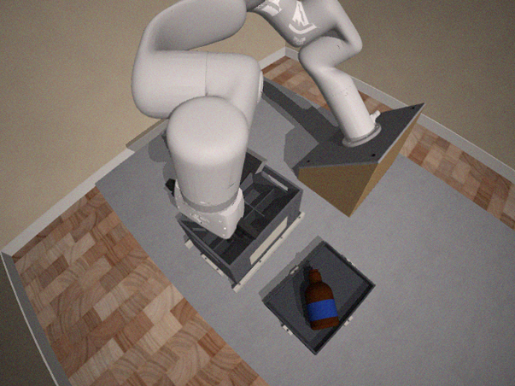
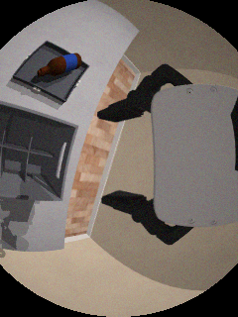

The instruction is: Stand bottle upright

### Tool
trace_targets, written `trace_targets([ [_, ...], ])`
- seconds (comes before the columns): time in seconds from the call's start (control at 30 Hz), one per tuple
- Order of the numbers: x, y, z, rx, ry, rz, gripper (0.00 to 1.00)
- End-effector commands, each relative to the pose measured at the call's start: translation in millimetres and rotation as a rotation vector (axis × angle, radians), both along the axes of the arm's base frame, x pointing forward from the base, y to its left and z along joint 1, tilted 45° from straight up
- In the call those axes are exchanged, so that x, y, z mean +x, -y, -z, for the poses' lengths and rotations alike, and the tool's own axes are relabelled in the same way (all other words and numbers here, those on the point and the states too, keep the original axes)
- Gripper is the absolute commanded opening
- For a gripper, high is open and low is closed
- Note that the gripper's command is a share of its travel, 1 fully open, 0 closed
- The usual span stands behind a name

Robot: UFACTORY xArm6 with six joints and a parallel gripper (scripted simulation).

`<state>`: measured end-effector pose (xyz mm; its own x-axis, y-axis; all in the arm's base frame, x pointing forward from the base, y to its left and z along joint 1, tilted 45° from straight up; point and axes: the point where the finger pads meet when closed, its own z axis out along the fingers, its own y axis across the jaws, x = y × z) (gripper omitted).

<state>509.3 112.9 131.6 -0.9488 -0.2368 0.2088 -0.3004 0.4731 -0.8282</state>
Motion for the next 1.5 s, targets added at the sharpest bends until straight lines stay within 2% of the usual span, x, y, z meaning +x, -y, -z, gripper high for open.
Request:
trace_targets([
  [0.0,-4.3,-8.7,20.1,0.022,-0.041,-0.043,1.0],
  [0.03,-10.9,-13.4,39.1,0.033,-0.083,-0.076,1.0],
  [0.1,-10.9,-13.4,39.1,0.033,-0.083,-0.076,1.0],
  [0.2,-31.8,-23.9,86.8,0.062,-0.192,-0.155,1.0],
  [0.5,-87.4,-36.9,173.7,0.126,-0.404,-0.296,1.0],
  [0.6,-105.9,-38.6,195.9,0.145,-0.462,-0.331,1.0],
  [0.67,-105.9,-38.6,195.9,0.145,-0.462,-0.331,1.0],
  [0.87,-127.1,-39.3,218.5,0.166,-0.525,-0.367,1.0],
  [1.1,-131.1,-39.4,222.5,0.17,-0.536,-0.373,1.0],
  [1.13,-131.1,-39.4,222.5,0.17,-0.536,-0.373,0.0],
  [1.47,-131.1,-39.4,222.5,0.17,-0.536,-0.373,0.0],
])
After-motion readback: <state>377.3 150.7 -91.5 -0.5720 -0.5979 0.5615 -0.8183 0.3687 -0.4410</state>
